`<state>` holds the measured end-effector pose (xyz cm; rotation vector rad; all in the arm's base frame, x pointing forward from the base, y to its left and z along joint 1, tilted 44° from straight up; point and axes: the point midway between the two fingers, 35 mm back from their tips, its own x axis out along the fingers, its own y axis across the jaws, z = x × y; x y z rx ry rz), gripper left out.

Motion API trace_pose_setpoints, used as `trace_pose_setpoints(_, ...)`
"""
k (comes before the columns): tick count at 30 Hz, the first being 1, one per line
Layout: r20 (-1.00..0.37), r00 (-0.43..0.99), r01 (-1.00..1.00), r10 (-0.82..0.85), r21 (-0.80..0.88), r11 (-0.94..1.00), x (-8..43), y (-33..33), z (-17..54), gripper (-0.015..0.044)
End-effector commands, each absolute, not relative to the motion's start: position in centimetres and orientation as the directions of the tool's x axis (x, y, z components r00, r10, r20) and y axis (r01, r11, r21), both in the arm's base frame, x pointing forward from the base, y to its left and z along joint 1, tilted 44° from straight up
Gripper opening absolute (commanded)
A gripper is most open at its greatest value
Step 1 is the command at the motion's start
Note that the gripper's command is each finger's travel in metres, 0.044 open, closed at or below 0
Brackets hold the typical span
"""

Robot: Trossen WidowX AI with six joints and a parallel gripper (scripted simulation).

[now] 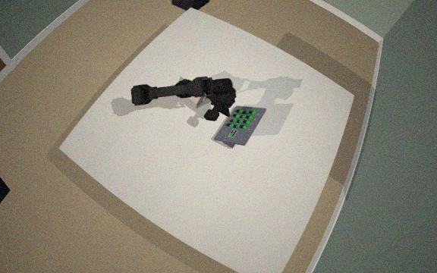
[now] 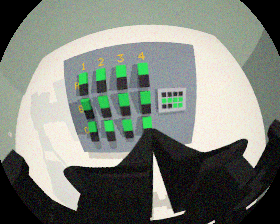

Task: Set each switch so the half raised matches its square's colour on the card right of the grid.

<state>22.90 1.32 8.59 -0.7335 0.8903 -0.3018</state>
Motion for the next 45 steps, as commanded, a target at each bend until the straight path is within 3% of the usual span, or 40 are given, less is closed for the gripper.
trace_pose_setpoints(1, -0.592, 0.609, -0.049, -0.528, -0.693, 0.719, 21.0, 0.3, 8.0, 0.0000)
trace_pose_setpoints(45, -0.578, 0.631, -0.047, -0.517, -0.694, 0.718, 23.4, -3.5, 3.9, 0.0000)
